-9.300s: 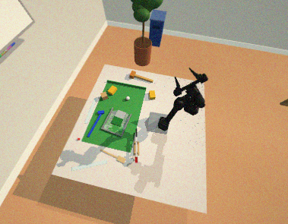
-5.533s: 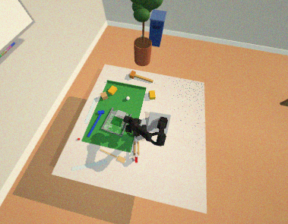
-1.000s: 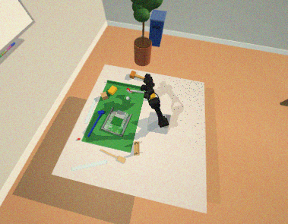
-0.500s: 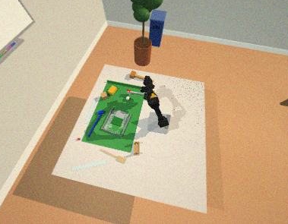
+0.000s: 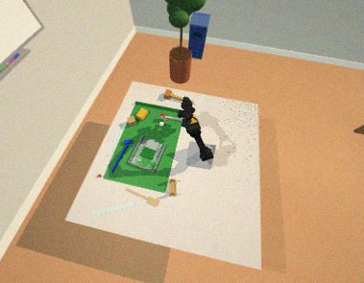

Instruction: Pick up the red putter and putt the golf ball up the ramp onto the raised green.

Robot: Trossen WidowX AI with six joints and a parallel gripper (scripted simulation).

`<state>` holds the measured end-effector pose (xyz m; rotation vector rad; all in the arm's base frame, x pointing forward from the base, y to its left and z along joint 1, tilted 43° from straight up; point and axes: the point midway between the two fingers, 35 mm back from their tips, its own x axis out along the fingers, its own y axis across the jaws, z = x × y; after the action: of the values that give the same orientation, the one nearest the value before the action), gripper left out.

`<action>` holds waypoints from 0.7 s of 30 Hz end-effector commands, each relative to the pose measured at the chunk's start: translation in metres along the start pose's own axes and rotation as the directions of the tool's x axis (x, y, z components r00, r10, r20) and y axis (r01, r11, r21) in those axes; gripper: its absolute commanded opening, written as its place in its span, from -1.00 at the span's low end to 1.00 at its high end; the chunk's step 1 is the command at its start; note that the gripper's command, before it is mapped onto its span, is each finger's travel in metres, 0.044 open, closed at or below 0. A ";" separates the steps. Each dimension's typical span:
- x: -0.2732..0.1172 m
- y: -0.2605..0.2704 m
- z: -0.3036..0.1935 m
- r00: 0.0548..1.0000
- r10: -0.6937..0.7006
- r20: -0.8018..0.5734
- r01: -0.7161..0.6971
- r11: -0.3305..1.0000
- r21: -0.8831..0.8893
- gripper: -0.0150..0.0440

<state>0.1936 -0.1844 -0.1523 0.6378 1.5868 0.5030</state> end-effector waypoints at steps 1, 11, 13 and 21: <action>-0.001 0.000 0.000 1.000 0.000 0.002 0.000 1.000 0.001 -0.49; 0.002 -0.028 0.001 1.000 -0.003 0.012 0.003 1.000 0.005 -0.49; 0.002 -0.031 0.001 1.000 -0.003 0.013 0.003 1.000 0.006 -0.49; 0.001 -0.008 0.004 1.000 0.001 0.012 -0.001 1.000 0.009 -0.49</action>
<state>0.1910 -0.1997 -0.1705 0.6488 1.5803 0.4880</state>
